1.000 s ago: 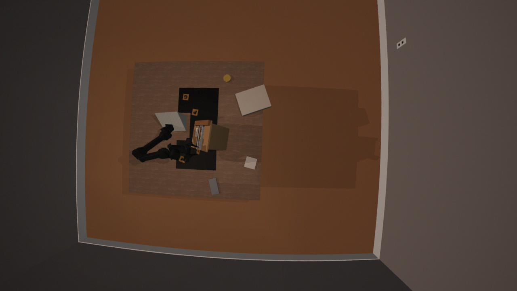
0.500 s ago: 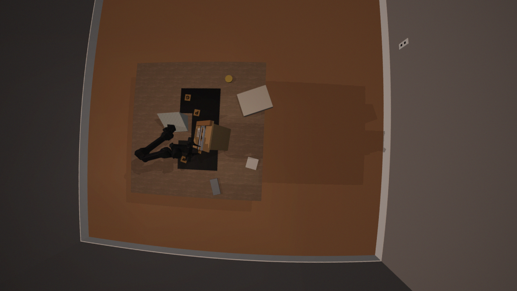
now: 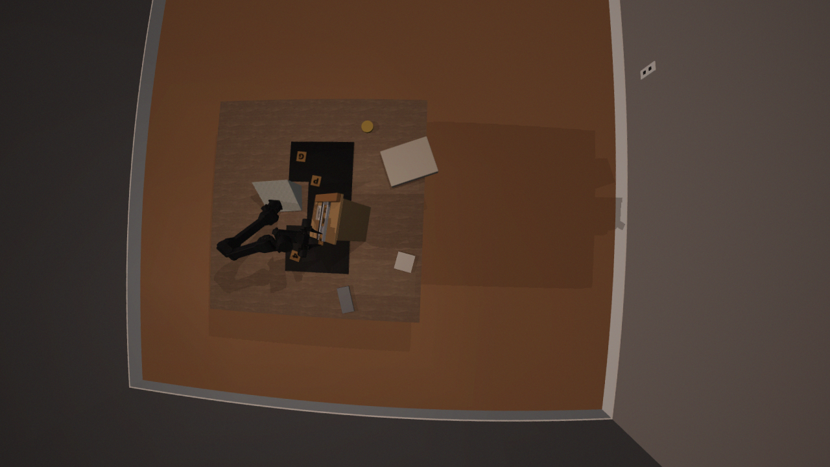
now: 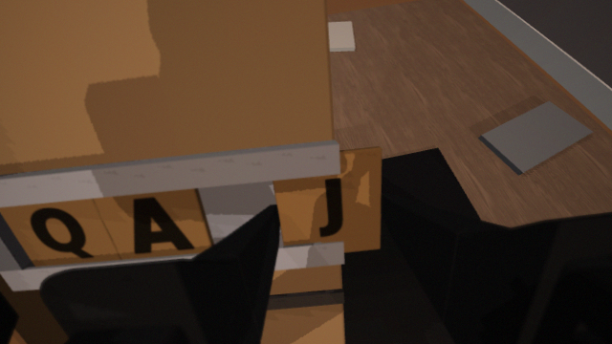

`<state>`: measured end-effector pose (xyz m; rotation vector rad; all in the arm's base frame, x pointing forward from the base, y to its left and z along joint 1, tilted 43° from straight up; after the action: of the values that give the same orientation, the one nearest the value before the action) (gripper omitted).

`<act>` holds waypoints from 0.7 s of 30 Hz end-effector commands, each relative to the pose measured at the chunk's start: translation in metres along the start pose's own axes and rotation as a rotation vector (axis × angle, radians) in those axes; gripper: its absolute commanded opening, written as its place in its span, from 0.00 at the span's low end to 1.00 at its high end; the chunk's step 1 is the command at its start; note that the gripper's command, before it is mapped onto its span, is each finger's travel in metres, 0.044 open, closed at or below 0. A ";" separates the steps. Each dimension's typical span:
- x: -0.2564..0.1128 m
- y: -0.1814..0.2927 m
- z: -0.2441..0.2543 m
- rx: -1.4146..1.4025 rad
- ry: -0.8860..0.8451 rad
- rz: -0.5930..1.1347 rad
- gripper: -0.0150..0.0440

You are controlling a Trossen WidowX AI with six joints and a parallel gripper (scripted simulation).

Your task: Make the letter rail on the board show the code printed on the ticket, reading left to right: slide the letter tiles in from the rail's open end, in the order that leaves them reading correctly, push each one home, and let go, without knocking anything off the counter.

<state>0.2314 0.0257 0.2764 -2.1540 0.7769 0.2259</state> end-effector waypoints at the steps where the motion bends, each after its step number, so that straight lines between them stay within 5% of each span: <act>1: 0.000 0.000 0.003 0.007 0.003 -0.001 0.25; 21: 0.000 0.000 0.012 0.007 0.003 -0.001 0.25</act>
<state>0.2324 0.0336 0.2694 -2.1540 0.7768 0.2271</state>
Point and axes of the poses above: the point midway between the two fingers, 35 mm back from their tips, its own x axis out along the fingers, its own z axis across the jaws, y = z × x, the point moved 8 cm from there along -x, back along the fingers, and after that the axes turned 2 degrees about x, right-handed, at the moved point
